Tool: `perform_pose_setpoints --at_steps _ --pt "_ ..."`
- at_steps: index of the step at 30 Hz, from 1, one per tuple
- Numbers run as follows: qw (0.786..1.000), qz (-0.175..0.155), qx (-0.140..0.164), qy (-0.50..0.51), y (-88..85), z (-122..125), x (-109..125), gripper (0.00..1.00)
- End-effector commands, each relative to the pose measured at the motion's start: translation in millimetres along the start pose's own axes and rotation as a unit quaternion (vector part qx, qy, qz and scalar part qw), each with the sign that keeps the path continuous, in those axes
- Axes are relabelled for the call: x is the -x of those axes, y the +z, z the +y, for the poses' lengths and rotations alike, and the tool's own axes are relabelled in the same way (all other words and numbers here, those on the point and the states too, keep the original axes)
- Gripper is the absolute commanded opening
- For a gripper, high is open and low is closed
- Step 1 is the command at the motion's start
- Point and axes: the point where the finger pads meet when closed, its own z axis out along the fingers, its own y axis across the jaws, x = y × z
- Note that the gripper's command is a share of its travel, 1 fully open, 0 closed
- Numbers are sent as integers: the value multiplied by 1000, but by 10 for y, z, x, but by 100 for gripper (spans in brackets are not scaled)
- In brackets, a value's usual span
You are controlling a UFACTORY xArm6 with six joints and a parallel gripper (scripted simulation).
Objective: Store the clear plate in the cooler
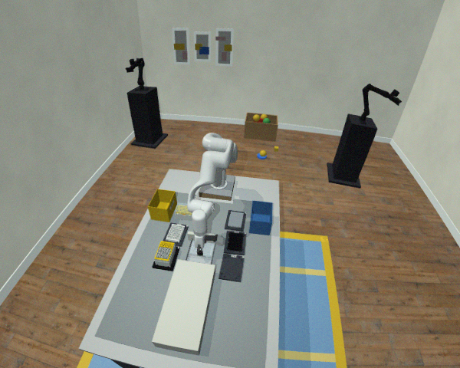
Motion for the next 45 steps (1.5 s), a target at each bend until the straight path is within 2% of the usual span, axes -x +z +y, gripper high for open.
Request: perform_pose_setpoints --at_steps 1,39,40,45 --pt "1000 0 2 0 -21 18 0 0" --pt "1000 0 2 0 -21 18 0 0" --pt "1000 0 2 0 -14 17 0 100" --pt "1000 0 2 0 -10 17 0 100"
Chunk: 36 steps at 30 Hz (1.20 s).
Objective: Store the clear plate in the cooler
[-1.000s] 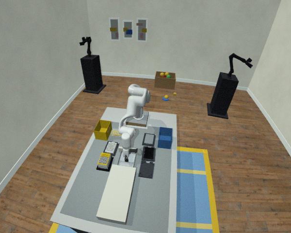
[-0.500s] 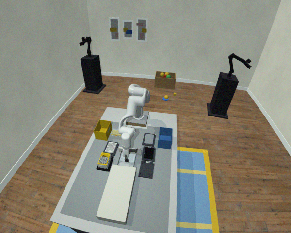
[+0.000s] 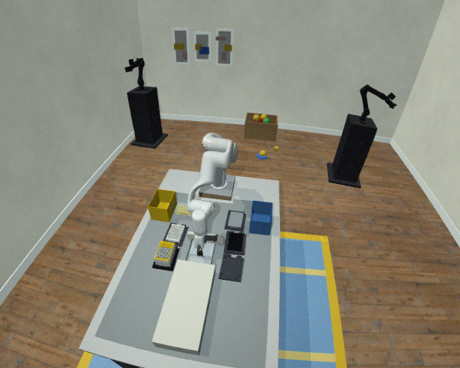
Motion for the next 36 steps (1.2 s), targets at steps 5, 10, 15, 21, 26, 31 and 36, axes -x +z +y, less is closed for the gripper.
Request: perform_pose_setpoints --at_steps 5,10,15,21,26,31,36 --pt "1000 0 2 0 -17 15 0 100" --pt "1000 0 2 0 -17 15 0 100" --pt "1000 0 2 0 -17 15 0 100" --pt "1000 0 2 0 -17 15 0 100" --pt "1000 0 2 0 -17 15 0 100" --pt "1000 0 2 0 -49 15 0 100" --pt "1000 0 2 0 -100 15 0 100"
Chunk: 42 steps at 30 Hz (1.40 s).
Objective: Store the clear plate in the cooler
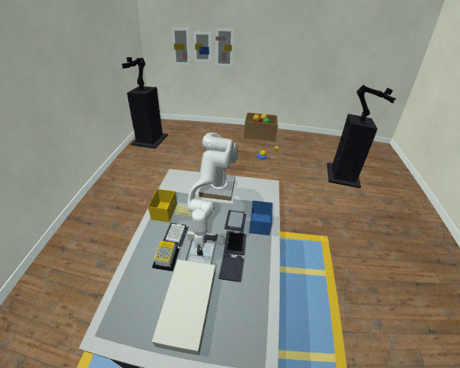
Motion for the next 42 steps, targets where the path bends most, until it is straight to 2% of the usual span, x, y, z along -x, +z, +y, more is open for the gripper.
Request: perform_pose_setpoints --at_steps 1,42 --pt "1000 0 4 0 -88 28 0 100" --pt "1000 0 4 0 -706 24 0 100"
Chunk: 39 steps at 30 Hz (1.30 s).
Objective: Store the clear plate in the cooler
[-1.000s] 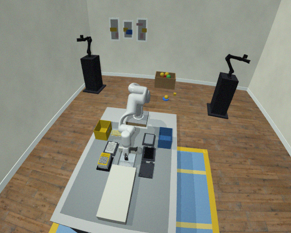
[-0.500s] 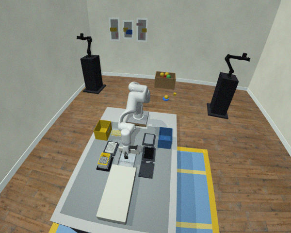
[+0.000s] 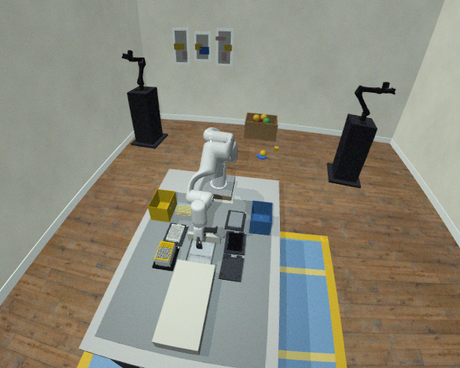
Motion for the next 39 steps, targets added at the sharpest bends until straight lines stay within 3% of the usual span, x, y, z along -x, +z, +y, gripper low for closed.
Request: perform_pose_setpoints --at_steps 1,39 --pt "1000 0 2 0 -87 15 0 100" --pt "1000 0 2 0 -617 13 0 100"
